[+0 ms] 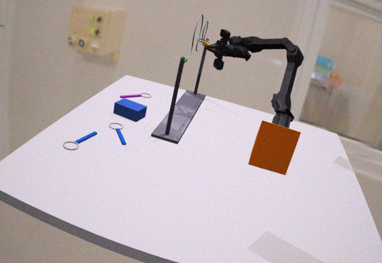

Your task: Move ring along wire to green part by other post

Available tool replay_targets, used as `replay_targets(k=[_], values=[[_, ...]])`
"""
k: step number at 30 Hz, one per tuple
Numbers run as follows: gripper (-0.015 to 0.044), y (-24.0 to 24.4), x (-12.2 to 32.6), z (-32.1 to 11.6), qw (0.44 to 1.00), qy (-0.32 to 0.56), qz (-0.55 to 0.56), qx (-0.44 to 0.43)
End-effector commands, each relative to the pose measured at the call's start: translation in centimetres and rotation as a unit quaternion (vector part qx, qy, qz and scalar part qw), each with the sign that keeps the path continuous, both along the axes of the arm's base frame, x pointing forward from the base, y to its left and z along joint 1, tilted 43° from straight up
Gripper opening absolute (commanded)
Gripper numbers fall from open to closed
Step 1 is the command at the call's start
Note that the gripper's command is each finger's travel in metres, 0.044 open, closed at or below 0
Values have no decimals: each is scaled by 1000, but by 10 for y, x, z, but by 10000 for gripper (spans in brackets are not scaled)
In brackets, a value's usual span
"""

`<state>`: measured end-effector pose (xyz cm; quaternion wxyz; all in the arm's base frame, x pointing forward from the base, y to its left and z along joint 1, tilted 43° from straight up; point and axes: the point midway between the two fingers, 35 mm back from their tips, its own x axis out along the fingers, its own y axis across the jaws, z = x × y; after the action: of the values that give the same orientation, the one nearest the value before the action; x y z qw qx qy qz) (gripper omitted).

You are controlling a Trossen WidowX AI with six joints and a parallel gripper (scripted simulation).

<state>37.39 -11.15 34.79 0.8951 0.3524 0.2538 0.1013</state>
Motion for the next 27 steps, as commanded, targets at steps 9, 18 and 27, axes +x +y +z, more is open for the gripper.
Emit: replay_targets(k=[9,18,27], values=[[-150,12,-2,14,999,-5,1,37],[-150,17,-2,20,998,-3,-1,60],[-150,21,-2,25,997,-1,-2,82]])
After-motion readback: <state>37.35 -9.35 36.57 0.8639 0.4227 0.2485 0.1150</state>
